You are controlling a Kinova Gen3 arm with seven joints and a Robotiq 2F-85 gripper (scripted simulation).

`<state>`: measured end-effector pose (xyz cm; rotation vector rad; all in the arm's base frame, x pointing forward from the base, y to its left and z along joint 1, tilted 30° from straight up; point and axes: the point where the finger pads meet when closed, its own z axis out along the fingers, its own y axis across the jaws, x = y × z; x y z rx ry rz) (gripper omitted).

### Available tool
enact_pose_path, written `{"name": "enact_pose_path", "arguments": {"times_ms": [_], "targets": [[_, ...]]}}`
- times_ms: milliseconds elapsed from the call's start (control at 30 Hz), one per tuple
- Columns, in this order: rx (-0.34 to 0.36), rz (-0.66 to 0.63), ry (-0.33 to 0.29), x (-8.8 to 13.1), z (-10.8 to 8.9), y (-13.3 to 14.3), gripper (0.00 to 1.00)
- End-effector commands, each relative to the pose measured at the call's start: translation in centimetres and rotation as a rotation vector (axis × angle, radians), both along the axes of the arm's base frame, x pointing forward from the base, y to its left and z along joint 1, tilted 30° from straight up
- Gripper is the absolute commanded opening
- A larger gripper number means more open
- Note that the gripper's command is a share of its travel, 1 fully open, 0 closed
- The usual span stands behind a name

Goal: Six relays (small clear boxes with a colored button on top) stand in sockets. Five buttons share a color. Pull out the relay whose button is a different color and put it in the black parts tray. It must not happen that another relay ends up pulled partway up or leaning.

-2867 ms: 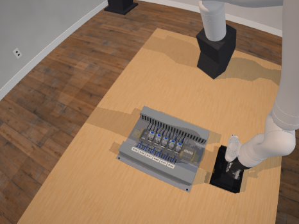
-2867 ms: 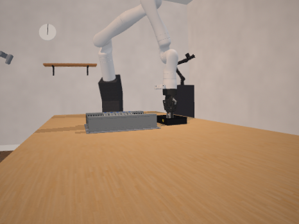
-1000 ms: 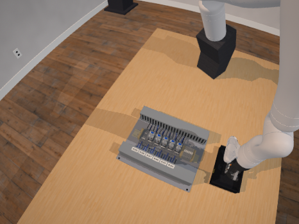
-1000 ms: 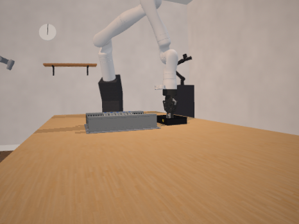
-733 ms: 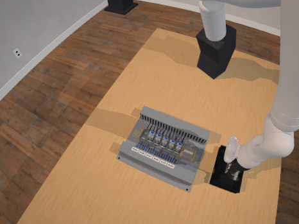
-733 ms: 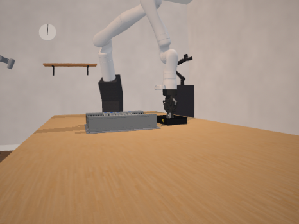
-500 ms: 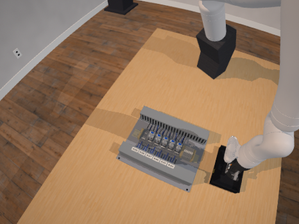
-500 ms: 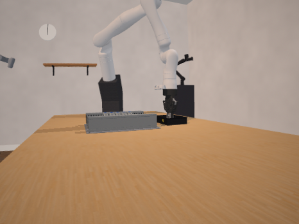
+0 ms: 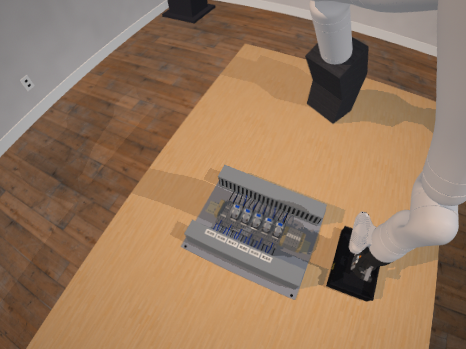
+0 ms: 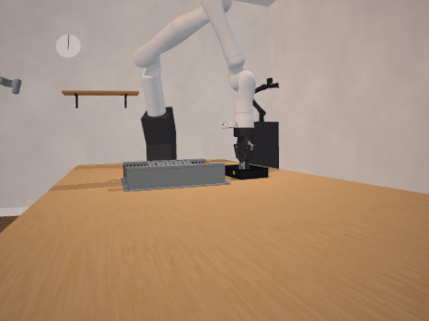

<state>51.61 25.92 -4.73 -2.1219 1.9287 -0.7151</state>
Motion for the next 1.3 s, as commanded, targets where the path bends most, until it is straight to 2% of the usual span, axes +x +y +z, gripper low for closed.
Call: {"name": "enact_pose_path", "arguments": {"times_ms": [0, 233, 267, 1267], "targets": [[0.0, 0.006, 0.0, -0.05, -0.11, 0.21, 0.0], [0.0, 0.006, 0.0, -0.05, -0.11, 0.21, 0.0], [0.0, 0.006, 0.0, -0.05, -0.11, 0.21, 0.61], [0.0, 0.006, 0.0, -0.05, -0.11, 0.21, 0.61]]}}
